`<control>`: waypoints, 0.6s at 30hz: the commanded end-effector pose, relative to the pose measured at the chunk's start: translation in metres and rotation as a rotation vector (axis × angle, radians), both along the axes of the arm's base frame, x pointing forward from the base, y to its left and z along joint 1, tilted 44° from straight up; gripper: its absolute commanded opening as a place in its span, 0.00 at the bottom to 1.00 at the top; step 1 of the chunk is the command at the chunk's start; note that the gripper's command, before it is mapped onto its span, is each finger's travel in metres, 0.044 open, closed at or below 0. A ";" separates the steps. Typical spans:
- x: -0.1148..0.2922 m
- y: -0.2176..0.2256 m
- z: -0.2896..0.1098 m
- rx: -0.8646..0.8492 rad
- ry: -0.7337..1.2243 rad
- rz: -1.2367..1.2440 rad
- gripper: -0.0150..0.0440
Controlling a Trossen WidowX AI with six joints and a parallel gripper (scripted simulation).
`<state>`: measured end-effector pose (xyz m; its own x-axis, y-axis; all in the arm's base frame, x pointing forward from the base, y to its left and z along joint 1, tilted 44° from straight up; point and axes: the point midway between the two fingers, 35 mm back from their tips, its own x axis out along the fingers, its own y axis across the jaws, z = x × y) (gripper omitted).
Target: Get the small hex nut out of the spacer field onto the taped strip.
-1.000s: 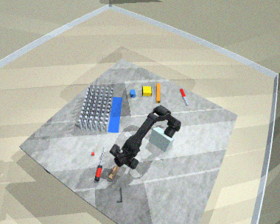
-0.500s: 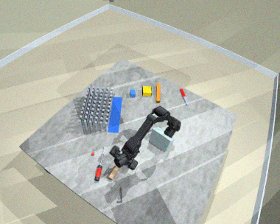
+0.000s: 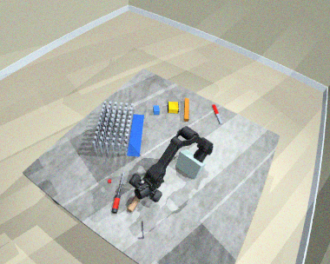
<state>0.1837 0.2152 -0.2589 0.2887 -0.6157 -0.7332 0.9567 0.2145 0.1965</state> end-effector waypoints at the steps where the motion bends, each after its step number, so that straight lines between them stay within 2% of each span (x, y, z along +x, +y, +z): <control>1: -0.001 -0.007 -0.006 -0.007 0.000 0.006 0.73; 16: -0.004 -0.022 -0.021 -0.006 -0.003 0.003 0.73; 18: -0.004 -0.022 -0.021 -0.006 -0.003 0.003 0.64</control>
<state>0.1800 0.1955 -0.2780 0.2886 -0.6176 -0.7316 0.9569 0.2120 0.1985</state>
